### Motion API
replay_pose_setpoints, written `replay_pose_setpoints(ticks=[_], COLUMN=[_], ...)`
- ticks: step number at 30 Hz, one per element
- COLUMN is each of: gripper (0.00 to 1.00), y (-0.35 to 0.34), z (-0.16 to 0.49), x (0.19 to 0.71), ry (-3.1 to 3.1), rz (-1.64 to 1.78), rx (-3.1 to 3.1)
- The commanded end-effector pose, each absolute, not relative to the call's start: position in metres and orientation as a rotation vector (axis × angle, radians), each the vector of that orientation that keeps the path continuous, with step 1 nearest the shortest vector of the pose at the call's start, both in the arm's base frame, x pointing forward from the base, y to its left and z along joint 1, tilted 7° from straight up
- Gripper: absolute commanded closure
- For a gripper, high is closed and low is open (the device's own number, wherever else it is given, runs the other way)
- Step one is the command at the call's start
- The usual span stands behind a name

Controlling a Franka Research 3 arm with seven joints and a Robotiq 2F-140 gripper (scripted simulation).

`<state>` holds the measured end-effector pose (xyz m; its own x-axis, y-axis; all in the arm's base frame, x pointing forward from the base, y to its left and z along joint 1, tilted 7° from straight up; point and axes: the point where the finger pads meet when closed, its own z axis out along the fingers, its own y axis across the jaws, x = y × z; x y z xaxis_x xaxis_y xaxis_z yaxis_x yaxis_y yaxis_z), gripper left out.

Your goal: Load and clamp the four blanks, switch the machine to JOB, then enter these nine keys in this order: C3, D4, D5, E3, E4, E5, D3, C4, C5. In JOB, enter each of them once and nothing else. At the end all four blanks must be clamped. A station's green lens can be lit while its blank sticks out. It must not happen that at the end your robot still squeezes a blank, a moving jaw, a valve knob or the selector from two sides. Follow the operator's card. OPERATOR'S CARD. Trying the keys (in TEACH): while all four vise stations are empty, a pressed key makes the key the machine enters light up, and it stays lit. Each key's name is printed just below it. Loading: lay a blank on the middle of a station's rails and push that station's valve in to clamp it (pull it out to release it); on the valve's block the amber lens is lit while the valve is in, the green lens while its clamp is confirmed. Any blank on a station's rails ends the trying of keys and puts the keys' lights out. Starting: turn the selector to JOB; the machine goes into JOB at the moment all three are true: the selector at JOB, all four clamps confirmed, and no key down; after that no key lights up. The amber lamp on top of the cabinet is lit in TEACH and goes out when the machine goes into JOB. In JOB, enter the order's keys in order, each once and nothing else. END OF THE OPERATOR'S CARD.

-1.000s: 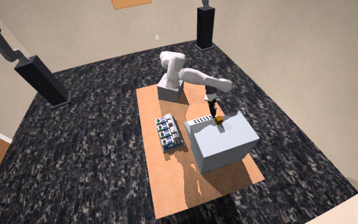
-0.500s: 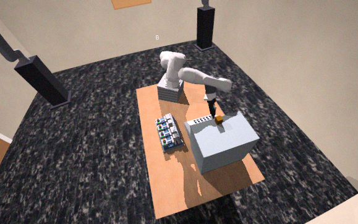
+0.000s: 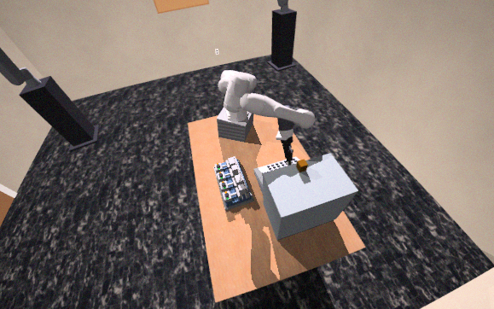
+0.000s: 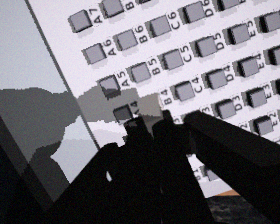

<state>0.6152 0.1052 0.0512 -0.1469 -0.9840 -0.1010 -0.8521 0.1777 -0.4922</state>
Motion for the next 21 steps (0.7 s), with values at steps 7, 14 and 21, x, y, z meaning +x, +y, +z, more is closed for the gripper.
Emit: replay_pose_setpoints(ticks=[7,14,21], gripper=[1.00,1.00,1.00], y=[0.108,0.109,0.109], z=[0.047,0.037,0.034], x=[0.620,0.626,0.627], ry=[2.048,2.048,2.048], rz=[-0.450,-0.450,-0.450], rx=[-1.739,-1.739,-1.739])
